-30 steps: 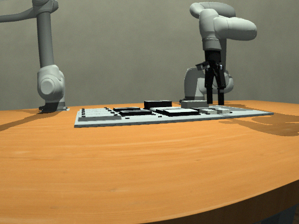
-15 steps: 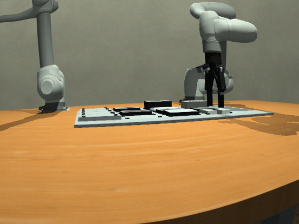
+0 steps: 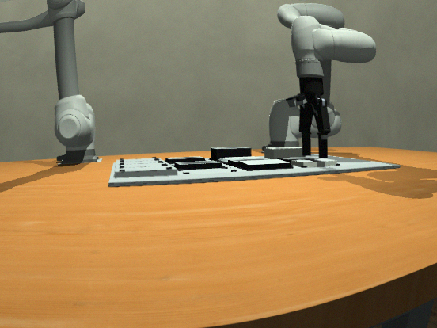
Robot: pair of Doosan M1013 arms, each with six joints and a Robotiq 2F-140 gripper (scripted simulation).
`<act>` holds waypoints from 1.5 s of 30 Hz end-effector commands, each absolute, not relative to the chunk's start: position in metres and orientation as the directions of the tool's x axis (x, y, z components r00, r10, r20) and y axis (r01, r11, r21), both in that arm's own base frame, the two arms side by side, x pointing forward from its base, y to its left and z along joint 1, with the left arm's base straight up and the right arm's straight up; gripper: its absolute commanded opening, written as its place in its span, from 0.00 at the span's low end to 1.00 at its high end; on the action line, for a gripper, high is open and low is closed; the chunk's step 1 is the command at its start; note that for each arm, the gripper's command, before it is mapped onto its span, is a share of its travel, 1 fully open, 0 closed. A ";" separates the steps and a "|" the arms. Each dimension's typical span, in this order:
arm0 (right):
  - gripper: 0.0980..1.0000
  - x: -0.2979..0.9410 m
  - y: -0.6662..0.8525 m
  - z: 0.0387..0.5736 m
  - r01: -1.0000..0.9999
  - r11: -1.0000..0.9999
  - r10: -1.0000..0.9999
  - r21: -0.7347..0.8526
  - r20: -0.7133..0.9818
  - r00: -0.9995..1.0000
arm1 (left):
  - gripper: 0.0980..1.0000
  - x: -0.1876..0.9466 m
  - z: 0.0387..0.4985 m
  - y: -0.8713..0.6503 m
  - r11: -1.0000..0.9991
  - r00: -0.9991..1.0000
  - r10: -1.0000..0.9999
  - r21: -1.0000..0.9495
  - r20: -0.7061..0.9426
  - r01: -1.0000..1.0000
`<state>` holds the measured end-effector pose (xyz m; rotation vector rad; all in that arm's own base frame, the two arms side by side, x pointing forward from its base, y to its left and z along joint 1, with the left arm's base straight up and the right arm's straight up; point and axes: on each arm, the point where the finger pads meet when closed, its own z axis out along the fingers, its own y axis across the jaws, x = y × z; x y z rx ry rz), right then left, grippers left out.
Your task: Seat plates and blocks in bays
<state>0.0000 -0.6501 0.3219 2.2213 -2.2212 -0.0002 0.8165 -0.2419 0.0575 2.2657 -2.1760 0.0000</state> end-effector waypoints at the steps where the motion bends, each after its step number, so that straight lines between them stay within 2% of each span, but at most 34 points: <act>1: 1.00 0.000 -0.650 0.323 -1.000 0.000 -1.000 0.000 0.002 0.000 | 0.66 0.817 0.055 -0.242 -0.040 0.040 -0.999 -0.002 0.000 -0.999; 25: 1.00 0.000 -0.650 0.323 -1.000 0.000 -1.000 0.000 0.002 0.000 | 0.66 0.817 0.040 -0.242 -0.040 0.040 -0.999 -0.002 0.000 -0.999; 45: 1.00 0.000 -0.650 0.323 -1.000 0.000 -1.000 0.000 0.002 0.000 | 0.58 0.817 0.040 -0.242 -0.040 0.040 -0.999 -0.002 0.000 -0.999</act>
